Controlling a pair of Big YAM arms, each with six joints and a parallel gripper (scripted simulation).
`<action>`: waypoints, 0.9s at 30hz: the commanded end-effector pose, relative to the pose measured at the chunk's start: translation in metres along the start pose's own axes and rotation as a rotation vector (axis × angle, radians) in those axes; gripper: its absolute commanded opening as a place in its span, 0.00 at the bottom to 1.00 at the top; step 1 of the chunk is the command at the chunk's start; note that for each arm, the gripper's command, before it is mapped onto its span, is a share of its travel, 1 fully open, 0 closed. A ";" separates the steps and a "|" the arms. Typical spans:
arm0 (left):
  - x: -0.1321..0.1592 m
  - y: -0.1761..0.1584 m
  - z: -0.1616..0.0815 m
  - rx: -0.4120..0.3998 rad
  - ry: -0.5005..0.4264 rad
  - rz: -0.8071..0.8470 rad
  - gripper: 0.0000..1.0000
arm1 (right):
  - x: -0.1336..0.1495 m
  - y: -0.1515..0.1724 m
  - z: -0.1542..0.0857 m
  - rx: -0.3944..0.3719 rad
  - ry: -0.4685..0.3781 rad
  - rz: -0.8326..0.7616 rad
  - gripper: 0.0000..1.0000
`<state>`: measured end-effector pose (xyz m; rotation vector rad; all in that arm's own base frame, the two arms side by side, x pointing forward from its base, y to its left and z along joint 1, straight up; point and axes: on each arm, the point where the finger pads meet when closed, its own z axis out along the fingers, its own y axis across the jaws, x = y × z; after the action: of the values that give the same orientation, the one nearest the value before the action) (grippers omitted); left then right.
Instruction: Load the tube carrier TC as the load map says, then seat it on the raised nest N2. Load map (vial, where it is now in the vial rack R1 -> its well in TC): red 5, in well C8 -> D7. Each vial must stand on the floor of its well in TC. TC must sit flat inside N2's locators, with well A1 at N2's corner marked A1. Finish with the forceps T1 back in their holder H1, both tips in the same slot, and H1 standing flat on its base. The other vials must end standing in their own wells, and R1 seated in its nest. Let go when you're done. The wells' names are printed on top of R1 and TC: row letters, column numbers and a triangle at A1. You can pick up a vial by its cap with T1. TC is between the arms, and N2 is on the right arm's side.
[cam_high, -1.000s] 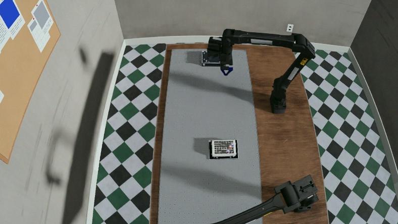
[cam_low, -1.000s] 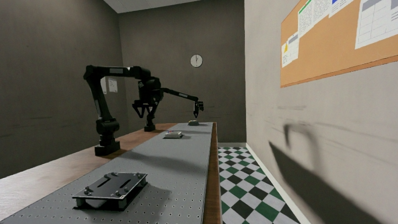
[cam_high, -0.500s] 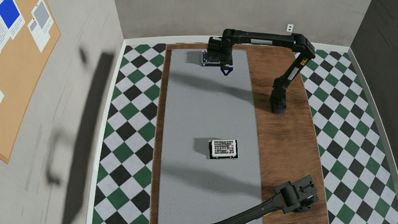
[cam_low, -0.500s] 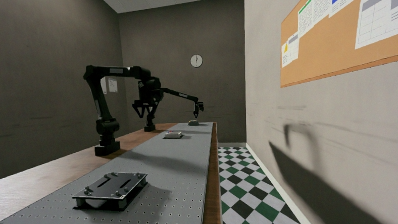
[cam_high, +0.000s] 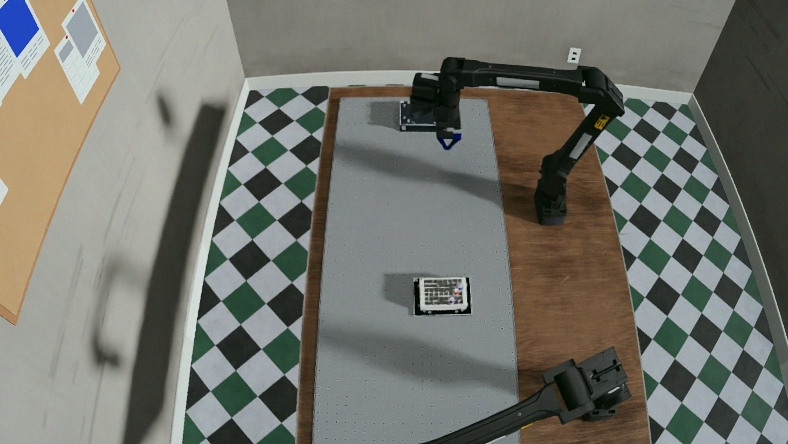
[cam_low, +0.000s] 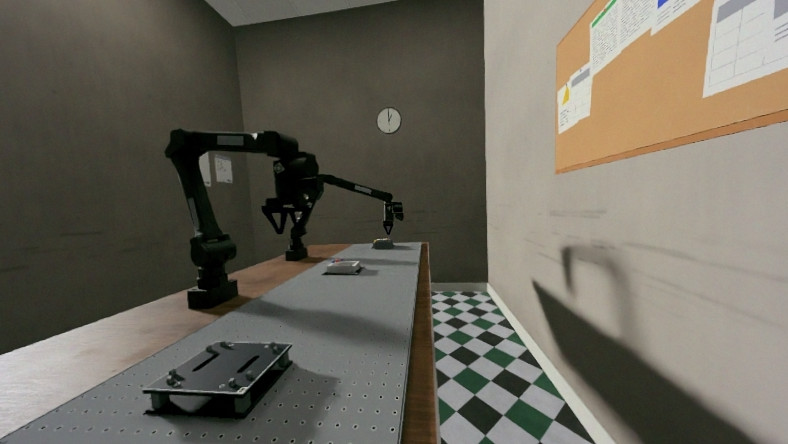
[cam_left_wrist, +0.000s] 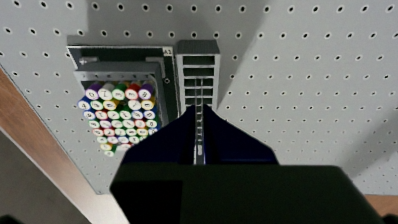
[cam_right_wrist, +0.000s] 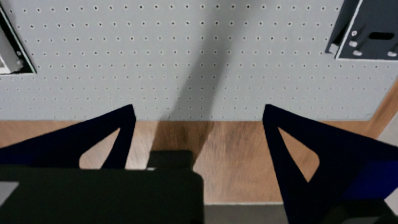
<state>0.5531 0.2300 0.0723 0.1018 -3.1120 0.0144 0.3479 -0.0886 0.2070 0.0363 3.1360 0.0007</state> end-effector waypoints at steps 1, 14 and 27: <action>-0.001 0.006 0.010 0.003 0.003 -0.001 0.07 | -0.009 -0.002 -0.011 0.008 -0.030 0.002 1.00; -0.001 0.006 0.011 0.003 0.001 -0.001 0.07 | -0.009 -0.002 -0.011 0.008 -0.030 0.002 1.00; -0.001 0.006 0.016 0.004 0.004 -0.001 0.07 | -0.009 -0.002 -0.011 0.008 -0.030 0.002 1.00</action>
<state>0.5529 0.2299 0.0662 0.1018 -3.1121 0.0143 0.3479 -0.0886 0.2070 0.0363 3.1360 0.0007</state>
